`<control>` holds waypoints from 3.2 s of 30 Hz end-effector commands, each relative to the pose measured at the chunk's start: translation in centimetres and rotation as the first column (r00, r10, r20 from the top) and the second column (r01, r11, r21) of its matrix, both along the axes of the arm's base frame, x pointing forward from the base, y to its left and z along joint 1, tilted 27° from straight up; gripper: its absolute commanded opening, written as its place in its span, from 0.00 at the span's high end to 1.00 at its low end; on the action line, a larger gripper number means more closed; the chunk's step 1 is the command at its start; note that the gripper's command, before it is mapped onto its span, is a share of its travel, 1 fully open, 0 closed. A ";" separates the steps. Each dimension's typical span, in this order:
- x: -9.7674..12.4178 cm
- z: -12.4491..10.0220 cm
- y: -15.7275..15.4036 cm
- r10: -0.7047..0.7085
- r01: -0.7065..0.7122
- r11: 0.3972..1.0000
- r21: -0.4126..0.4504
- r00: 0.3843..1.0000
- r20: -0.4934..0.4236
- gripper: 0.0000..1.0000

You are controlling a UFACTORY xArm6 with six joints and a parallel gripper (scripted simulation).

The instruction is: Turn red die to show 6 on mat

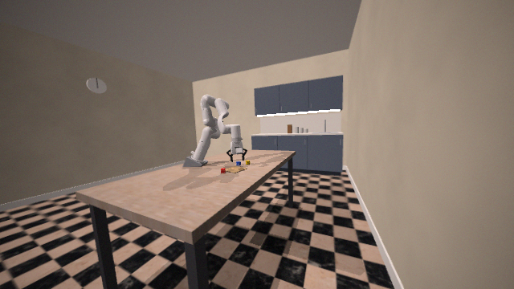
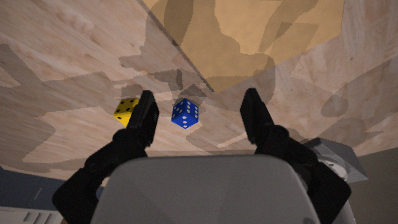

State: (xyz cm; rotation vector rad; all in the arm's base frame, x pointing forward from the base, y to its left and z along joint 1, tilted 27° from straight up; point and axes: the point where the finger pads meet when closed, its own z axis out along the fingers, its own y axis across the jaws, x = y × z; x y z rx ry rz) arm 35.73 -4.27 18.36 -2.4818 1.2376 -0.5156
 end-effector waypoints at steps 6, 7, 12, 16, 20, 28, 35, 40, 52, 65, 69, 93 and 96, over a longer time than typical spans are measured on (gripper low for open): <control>0.2 0.6 2.9 -0.014 0.014 1.000 -0.017 1.000 -0.008 0.00; 0.2 0.6 3.0 -0.014 0.014 1.000 -0.017 1.000 -0.008 0.00; 0.2 0.6 3.0 -0.014 0.014 1.000 -0.017 1.000 -0.008 0.00; 0.2 0.6 3.0 -0.014 0.014 1.000 -0.017 1.000 -0.008 0.00; 0.2 0.6 3.0 -0.014 0.014 1.000 -0.017 1.000 -0.008 0.00; 0.2 0.6 3.0 -0.014 0.014 1.000 -0.017 1.000 -0.008 0.00; 0.2 0.6 3.0 -0.014 0.014 1.000 -0.017 1.000 -0.008 0.00; 0.2 0.6 3.0 -0.014 0.014 1.000 -0.017 1.000 -0.008 0.00; 0.3 0.7 3.1 -0.014 0.014 1.000 -0.017 1.000 -0.008 0.00; 4.2 2.9 5.9 -0.014 0.014 1.000 -0.017 1.000 -0.008 0.00; 5.6 3.8 6.9 -0.014 0.014 1.000 -0.017 1.000 -0.008 0.00; 6.3 4.1 7.4 -0.014 0.014 1.000 -0.017 1.000 -0.008 0.00; 6.3 4.1 7.4 -0.014 0.014 1.000 -0.017 1.000 -0.008 0.00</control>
